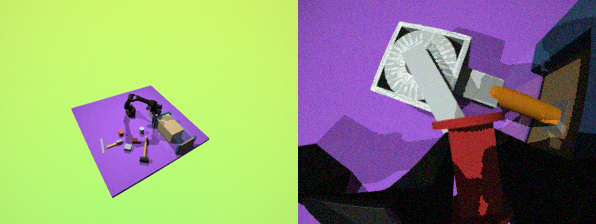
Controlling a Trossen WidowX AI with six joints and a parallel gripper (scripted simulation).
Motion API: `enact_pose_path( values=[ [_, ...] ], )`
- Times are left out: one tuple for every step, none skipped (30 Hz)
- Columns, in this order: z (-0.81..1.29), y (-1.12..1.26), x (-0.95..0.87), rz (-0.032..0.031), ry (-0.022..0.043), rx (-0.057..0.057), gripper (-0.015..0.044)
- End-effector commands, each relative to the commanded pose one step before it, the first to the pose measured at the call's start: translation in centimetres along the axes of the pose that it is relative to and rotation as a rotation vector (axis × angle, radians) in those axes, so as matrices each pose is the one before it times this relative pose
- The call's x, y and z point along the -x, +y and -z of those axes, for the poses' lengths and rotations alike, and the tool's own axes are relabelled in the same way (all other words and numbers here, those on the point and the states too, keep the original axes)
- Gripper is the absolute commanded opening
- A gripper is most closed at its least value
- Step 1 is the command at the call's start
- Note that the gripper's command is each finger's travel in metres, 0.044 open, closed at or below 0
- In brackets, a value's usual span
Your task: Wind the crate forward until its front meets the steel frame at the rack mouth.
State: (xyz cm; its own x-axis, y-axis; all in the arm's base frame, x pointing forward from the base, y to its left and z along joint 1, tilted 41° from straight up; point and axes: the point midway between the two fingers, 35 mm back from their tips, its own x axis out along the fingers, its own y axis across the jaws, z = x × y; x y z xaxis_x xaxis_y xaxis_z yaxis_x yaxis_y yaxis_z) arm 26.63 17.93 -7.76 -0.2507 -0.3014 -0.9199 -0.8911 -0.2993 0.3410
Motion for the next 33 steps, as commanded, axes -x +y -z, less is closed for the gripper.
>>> enact_pose_path(
  values=[
    [-0.586,-1.386,-0.225,0.02559,-0.00751,0.0008,0.0],
    [-0.079,-0.131,-0.033,0.0001,-0.00005,0.0,0.0],
    [-0.048,-0.079,-0.021,0.00006,-0.00003,0.0,0.0],
    [-0.082,-0.129,-0.035,0.0001,-0.00006,0.0,0.0],
    [-0.049,-0.078,-0.021,0.00006,-0.00003,0.0,0.0],
    [-0.085,-0.126,-0.036,0.0001,-0.00006,0.0,0.0],
    [-0.051,-0.076,-0.022,0.00006,-0.00004,0.0,0.0],
    [-0.087,-0.124,-0.037,0.0001,-0.00006,0.0,0.0],
    [-0.053,-0.075,-0.023,0.00006,-0.00004,0.0,0.0],
    [-0.09,-0.122,-0.039,0.0001,-0.00006,0.0,0.0],
    [-0.055,-0.073,-0.024,0.00006,-0.00004,0.0,0.0],
    [-0.093,-0.119,-0.04,0.0001,-0.00007,0.0,0.0],
    [-0.057,-0.072,-0.025,0.00006,-0.00004,0.0,0.0],
    [-0.096,-0.116,-0.041,0.00009,-0.00007,0.0,0.0],
    [-0.058,-0.07,-0.025,0.00006,-0.00004,0.0,0.0],
    [-0.098,-0.114,-0.042,0.00009,-0.00007,0.0,0.0],
    [-0.06,-0.069,-0.026,0.00006,-0.00004,0.0,0.0],
    [-0.101,-0.111,-0.043,0.00009,-0.00007,0.0,0.0],
    [-0.062,-0.067,-0.027,0.00006,-0.00004,0.0,0.0],
    [-0.103,-0.108,-0.045,0.00009,-0.00007,0.0,0.0],
    [-0.063,-0.065,-0.028,0.00005,-0.00004,0.0,0.0],
    [-0.106,-0.105,-0.046,0.00009,-0.00008,0.0,0.0],
    [-0.065,-0.064,-0.028,0.00005,-0.00005,0.0,0.0],
    [-0.108,-0.102,-0.047,0.00009,-0.00008,0.0,0.0],
    [-0.066,-0.062,-0.029,0.00005,-0.00005,0.0,0.0],
    [-0.11,-0.099,-0.048,0.00009,-0.00008,0.0,0.0],
    [-0.068,-0.06,-0.03,0.00005,-0.00005,0.0,0.0],
    [-0.113,-0.096,-0.049,0.00008,-0.00008,0.0,0.0],
    [-0.069,-0.058,-0.03,0.00005,-0.00005,0.0,0.0],
    [-0.115,-0.092,-0.05,0.00008,-0.00008,0.0,0.0],
    [-0.071,-0.057,-0.031,0.00005,-0.00005,0.0,0.0],
    [-0.117,-0.089,-0.051,0.00008,-0.00008,0.0,0.0],
    [-0.072,-0.055,-0.032,0.00005,-0.00005,0.0,0.0]
  ],
)
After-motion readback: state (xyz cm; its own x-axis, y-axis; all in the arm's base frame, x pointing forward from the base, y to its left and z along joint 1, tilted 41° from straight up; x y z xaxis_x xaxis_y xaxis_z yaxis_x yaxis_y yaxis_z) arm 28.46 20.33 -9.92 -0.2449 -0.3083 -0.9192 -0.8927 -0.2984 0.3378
